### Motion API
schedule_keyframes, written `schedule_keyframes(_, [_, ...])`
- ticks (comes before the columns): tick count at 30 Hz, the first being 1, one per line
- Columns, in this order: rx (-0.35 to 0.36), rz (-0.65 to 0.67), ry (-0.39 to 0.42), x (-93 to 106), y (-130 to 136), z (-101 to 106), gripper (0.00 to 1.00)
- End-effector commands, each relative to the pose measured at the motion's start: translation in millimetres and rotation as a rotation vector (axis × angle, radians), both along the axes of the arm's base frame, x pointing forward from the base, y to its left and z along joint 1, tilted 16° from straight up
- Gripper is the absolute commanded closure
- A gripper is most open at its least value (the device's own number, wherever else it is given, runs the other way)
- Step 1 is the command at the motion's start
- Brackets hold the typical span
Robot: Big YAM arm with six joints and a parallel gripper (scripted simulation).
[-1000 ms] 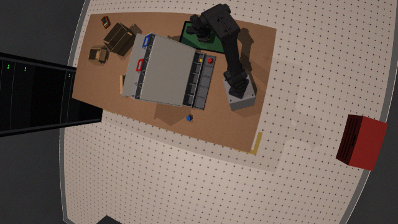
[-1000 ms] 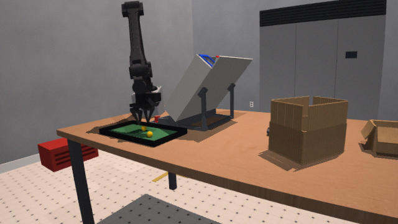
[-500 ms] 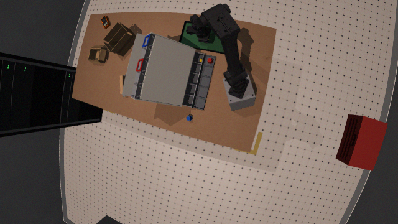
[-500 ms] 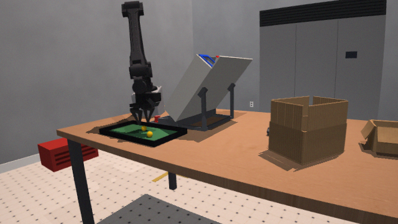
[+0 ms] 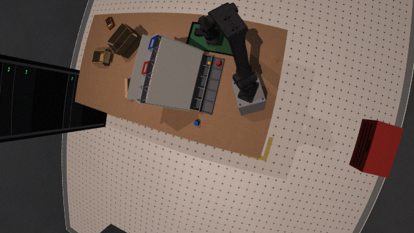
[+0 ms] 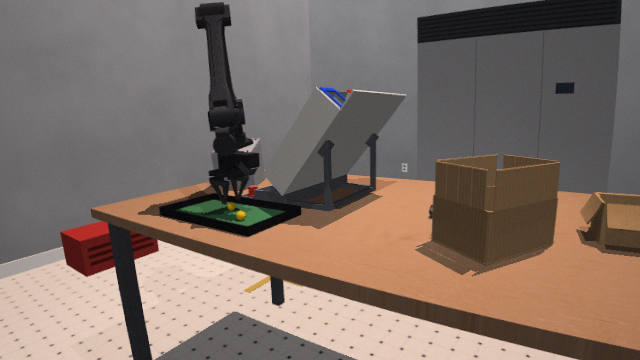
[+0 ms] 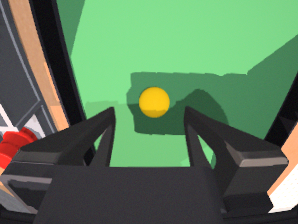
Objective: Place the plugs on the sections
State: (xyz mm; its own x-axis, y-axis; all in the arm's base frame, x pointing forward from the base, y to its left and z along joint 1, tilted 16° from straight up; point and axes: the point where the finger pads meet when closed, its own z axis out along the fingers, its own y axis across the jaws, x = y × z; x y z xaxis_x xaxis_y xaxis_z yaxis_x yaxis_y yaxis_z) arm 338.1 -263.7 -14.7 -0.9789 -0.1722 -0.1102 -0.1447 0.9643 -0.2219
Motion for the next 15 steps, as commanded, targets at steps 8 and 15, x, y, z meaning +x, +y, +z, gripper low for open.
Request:
schedule_keyframes(8, [-0.024, 0.000, -0.033, 13.5, -18, -5, 0.44])
schedule_keyframes(15, [-0.037, -0.001, -0.051, 19.0, -23, -3, 0.44])
